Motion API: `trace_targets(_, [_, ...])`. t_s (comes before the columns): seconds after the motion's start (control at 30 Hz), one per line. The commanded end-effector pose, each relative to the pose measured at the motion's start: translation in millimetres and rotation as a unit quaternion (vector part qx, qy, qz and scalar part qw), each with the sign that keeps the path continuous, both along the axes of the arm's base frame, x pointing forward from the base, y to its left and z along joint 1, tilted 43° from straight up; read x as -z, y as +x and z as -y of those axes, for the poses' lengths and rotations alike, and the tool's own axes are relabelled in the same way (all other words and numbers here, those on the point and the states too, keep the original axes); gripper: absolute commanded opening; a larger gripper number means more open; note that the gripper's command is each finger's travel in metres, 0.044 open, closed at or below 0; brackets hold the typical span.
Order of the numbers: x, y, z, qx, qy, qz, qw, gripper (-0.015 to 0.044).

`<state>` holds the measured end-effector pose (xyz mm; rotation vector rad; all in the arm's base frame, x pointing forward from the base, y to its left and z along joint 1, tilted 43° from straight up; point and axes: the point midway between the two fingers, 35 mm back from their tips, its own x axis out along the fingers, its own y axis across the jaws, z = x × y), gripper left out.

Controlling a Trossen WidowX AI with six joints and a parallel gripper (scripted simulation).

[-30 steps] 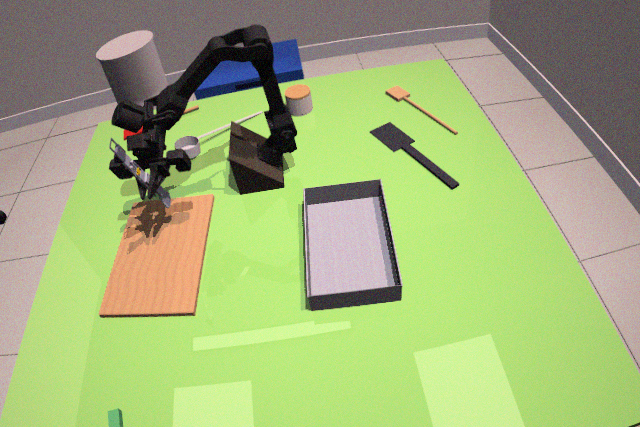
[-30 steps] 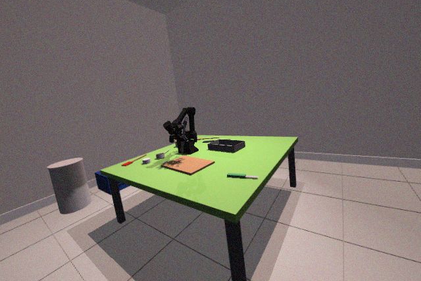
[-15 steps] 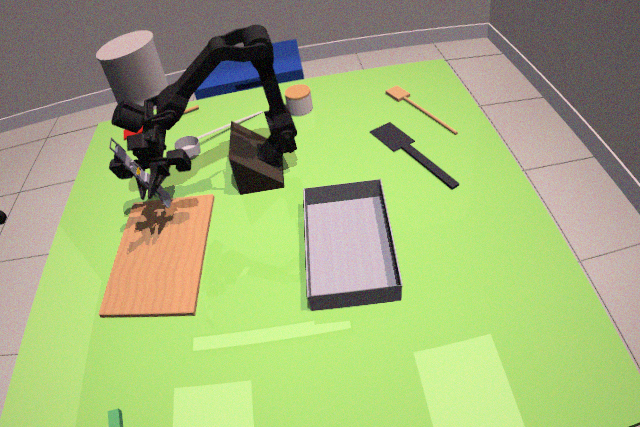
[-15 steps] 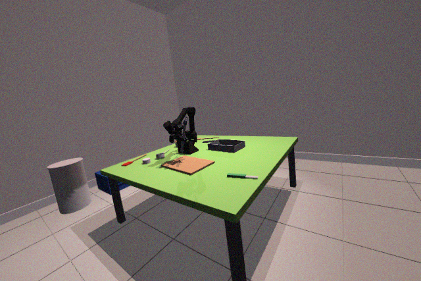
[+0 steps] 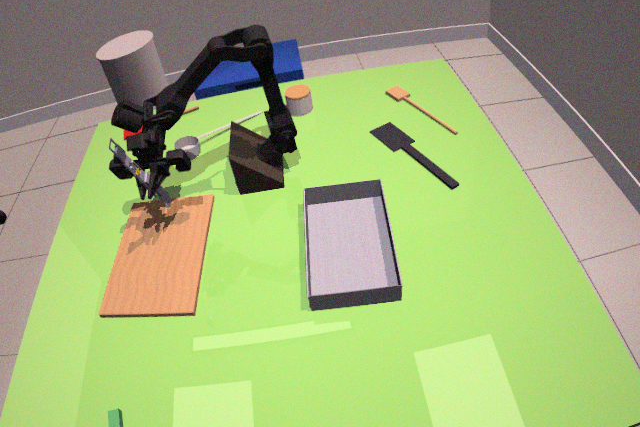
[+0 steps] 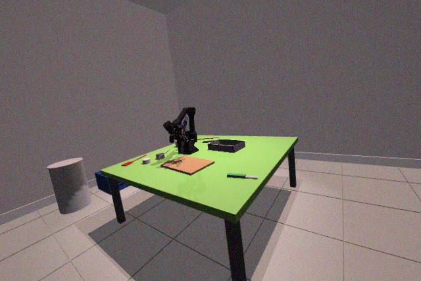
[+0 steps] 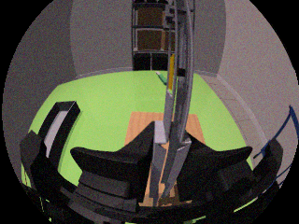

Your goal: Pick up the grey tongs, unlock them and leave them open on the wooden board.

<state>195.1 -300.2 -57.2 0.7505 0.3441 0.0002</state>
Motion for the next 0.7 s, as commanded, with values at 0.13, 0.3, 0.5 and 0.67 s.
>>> trace_targets(0.13, [10, 8, 10, -0.017, 0.007, -0.043, 0.999, -0.015])
trace_targets(0.3, [17, 15, 16, -0.036, 0.012, -0.08, 0.996, -0.015])
trace_targets(0.5, [24, 22, 21, -0.063, 0.019, -0.124, 0.99, -0.015])
trace_targets(0.67, [29, 26, 23, -0.088, 0.025, -0.16, 0.983, -0.015])
